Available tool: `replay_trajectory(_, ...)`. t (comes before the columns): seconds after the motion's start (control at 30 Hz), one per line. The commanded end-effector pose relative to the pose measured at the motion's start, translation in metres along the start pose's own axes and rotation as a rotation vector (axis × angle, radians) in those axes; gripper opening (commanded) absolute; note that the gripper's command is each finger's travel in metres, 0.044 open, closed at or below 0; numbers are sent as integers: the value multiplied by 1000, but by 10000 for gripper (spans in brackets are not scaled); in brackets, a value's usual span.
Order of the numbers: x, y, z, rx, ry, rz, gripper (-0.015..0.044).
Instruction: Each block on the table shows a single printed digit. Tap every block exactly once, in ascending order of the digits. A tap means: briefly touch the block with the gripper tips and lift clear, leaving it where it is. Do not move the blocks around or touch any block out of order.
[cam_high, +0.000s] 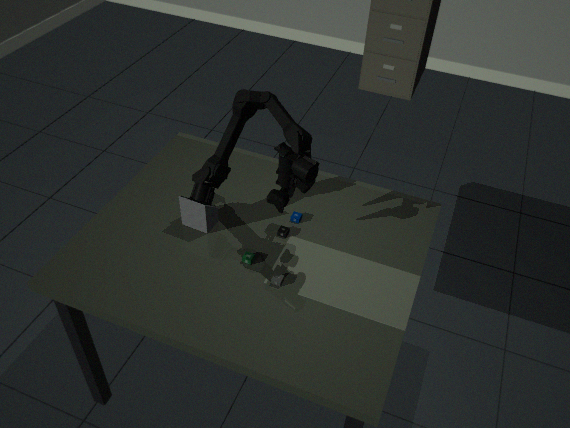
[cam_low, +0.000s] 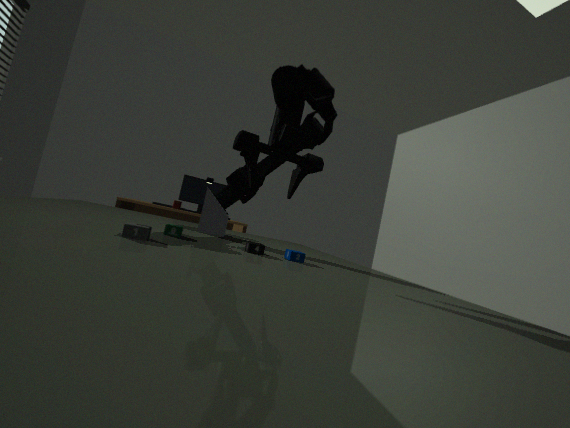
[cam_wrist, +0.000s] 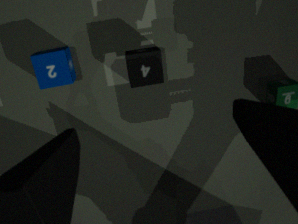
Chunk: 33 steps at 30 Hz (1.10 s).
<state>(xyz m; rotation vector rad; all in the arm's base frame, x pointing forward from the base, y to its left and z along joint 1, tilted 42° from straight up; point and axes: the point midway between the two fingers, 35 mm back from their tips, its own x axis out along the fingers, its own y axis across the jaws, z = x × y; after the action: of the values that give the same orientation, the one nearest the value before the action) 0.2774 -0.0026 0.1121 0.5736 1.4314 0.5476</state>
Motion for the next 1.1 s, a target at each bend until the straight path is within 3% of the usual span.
replay_trajectory(0.0,0,2,0,4,-2,4,400)
replay_trajectory(0.27,0,4,1,4,-2,4,400)
replay_trajectory(0.47,-1,67,10,3,-3,8,400)
replay_trajectory(1.07,-1,67,10,3,-3,8,400)
